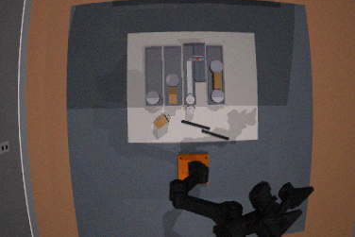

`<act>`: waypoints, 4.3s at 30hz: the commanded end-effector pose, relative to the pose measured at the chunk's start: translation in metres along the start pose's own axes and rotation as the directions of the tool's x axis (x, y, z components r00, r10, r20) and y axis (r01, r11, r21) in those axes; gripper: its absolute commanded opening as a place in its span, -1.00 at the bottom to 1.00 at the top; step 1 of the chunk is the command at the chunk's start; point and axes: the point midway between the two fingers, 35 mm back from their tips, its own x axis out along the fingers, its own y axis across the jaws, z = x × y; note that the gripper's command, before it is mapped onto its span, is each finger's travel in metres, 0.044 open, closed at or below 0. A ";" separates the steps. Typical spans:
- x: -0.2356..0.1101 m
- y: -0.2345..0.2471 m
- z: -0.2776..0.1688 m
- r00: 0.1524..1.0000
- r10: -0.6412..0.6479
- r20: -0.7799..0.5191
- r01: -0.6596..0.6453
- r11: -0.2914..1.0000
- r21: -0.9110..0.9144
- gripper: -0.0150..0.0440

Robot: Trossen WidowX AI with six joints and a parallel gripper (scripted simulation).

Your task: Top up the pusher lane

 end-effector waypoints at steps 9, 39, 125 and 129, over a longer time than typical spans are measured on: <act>0.028 0.149 0.048 0.947 0.291 0.134 -0.301 0.661 0.687 1.00; -0.156 0.351 0.376 0.007 0.717 0.697 -0.481 -0.608 0.631 1.00; -0.435 0.393 0.441 -0.654 0.706 0.272 -0.518 -0.680 0.519 -0.49; -0.423 0.381 0.439 -0.654 0.710 0.260 -0.531 -0.676 0.511 -0.49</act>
